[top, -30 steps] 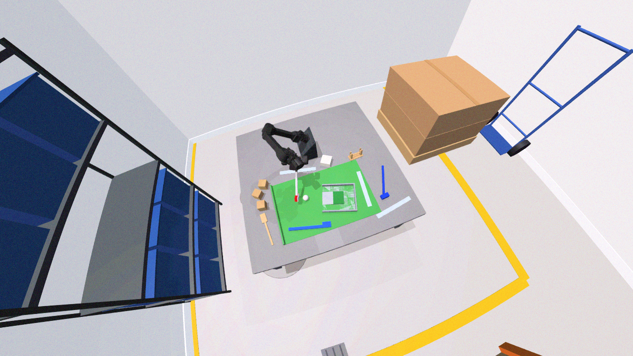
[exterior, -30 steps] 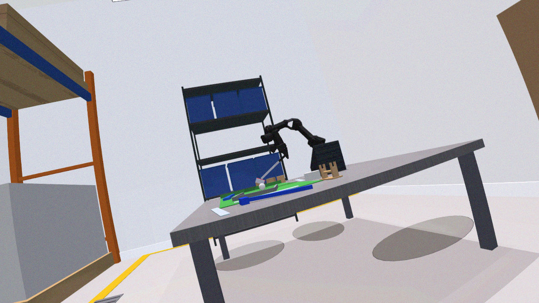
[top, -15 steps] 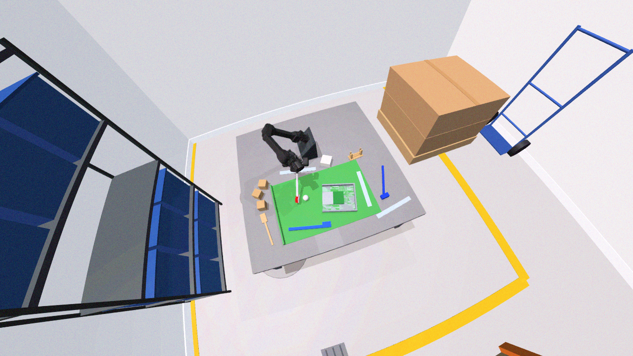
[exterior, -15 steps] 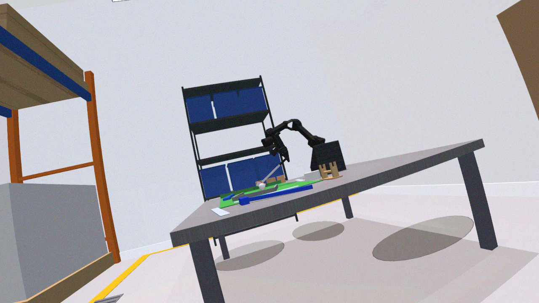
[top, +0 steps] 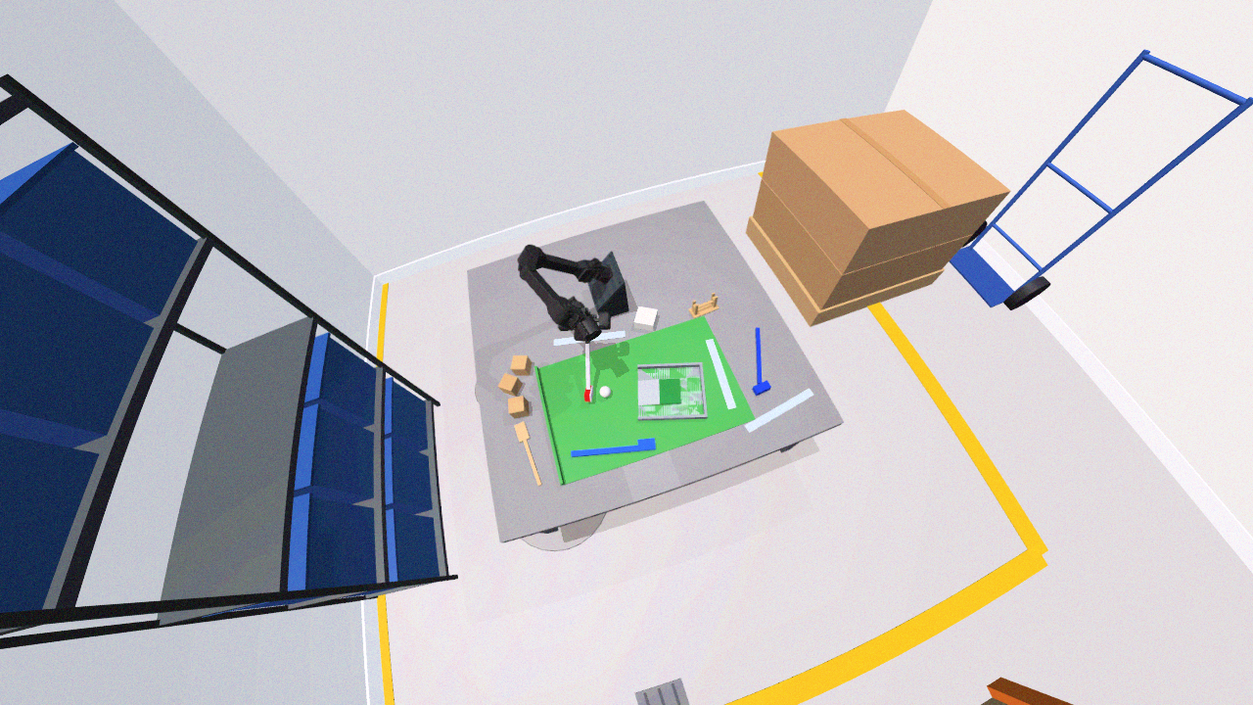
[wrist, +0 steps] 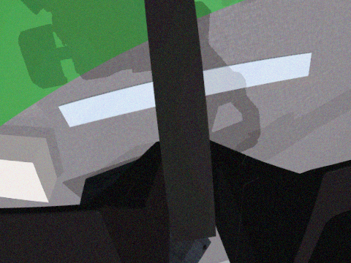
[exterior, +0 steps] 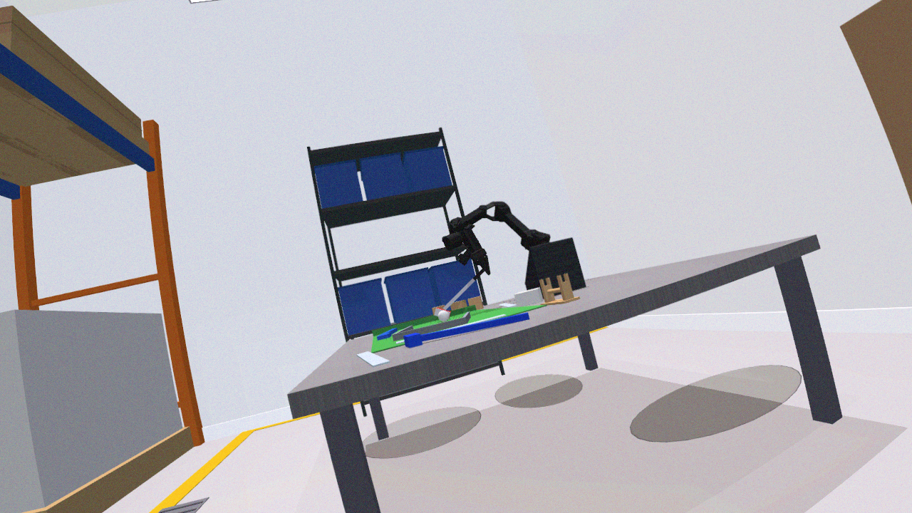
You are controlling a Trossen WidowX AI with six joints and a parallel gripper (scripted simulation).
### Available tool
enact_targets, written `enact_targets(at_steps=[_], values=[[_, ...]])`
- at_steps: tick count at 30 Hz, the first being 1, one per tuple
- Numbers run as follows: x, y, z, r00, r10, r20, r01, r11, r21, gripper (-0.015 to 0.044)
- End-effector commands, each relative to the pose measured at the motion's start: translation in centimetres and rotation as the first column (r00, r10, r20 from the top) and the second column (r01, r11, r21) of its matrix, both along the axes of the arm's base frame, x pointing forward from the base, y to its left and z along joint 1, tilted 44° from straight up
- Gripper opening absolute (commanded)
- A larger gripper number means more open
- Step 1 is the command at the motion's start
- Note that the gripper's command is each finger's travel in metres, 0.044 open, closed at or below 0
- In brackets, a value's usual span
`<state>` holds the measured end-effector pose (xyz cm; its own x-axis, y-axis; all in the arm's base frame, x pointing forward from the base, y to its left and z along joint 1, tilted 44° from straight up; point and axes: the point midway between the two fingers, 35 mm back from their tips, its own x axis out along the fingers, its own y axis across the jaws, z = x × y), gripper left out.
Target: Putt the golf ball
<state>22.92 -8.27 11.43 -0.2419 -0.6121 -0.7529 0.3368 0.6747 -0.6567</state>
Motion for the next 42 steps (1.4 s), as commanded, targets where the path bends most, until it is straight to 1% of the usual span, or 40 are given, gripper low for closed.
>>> enact_targets(at_steps=[1, 5, 17, 19, 23, 27, 36, 42], values=[[-0.4, -1.1, 1.0, 1.000, 0.005, 0.004, -0.005, 1.000, -0.005, 0.0000], [-0.9, -2.0, 1.7, 1.000, 0.007, 0.001, -0.007, 1.000, -0.009, 0.0000], [-0.6, -1.7, 1.3, 1.000, 0.006, -0.004, -0.006, 1.000, -0.002, 0.0000], [0.3, -0.5, 0.1, 1.000, 0.007, -0.001, -0.007, 1.000, 0.002, 0.0000], [2.6, 3.6, -3.8, 1.000, 0.009, 0.003, -0.009, 1.000, 0.006, 0.0000], [3.5, 7.2, -7.3, 1.000, 0.007, 0.003, -0.007, 1.000, -0.001, 0.0000], [3.5, 7.6, -7.2, 1.000, 0.007, 0.003, -0.007, 1.000, -0.001, 0.0000], [3.7, 9.7, -5.2, 1.000, 0.008, 0.003, -0.008, 1.000, 0.001, 0.0000]])
